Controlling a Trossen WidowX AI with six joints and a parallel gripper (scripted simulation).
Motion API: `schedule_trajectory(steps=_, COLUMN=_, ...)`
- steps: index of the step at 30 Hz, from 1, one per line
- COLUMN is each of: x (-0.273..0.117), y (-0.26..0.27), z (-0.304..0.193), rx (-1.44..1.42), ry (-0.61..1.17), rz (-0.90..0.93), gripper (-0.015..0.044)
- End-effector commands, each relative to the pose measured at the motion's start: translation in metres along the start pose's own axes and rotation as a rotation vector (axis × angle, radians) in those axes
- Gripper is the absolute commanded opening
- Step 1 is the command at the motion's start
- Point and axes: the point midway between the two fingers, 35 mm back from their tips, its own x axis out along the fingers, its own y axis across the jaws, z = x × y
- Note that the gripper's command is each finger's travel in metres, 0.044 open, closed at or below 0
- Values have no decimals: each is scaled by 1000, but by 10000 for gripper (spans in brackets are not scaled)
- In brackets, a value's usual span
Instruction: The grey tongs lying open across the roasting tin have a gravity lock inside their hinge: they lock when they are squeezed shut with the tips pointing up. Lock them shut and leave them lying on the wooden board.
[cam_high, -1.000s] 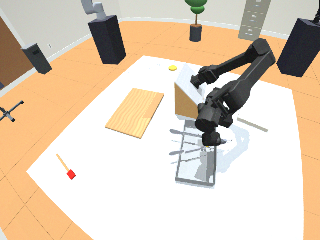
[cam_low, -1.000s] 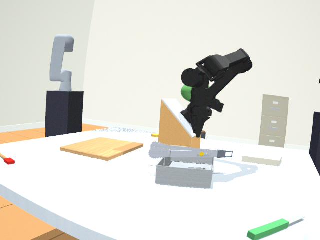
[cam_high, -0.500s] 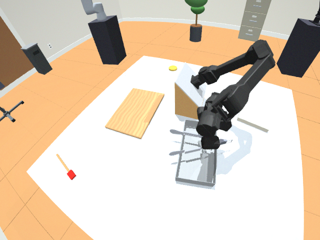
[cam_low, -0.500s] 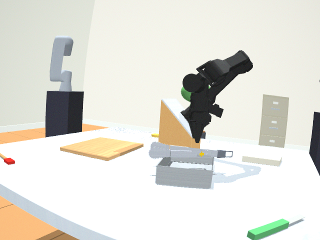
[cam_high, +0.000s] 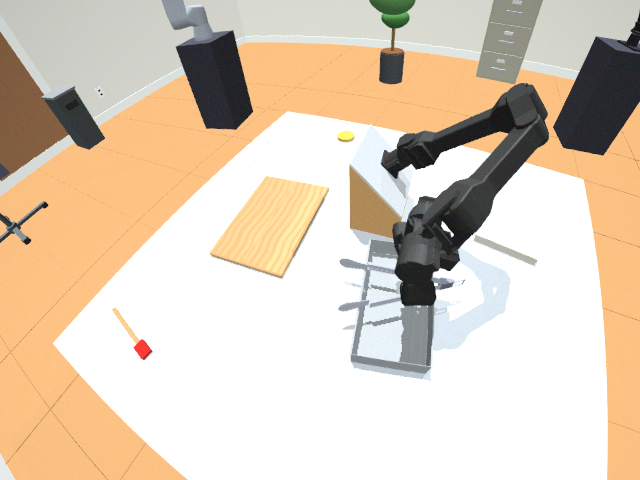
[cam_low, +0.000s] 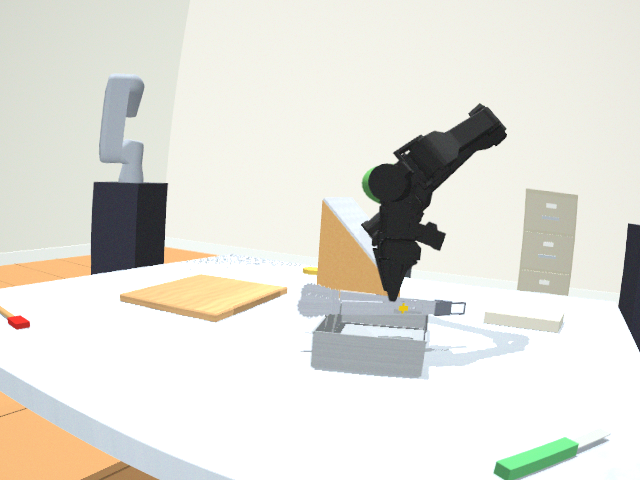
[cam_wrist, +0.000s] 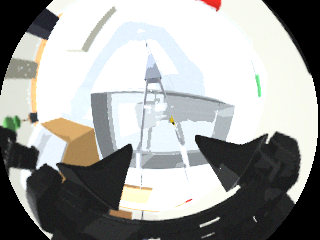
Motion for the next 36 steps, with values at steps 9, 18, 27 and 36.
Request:
schedule_trajectory(steps=9, x=23, y=2, z=0, rx=7, ry=-7, rz=6, gripper=440)
schedule_trajectory(steps=18, x=37, y=3, z=1, rx=7, ry=-9, rz=6, gripper=440)
schedule_trajectory(steps=27, x=51, y=4, z=3, rx=8, ry=-12, rz=5, gripper=440)
schedule_trajectory(steps=36, x=60, y=6, z=4, rx=8, ry=-15, rz=4, gripper=440)
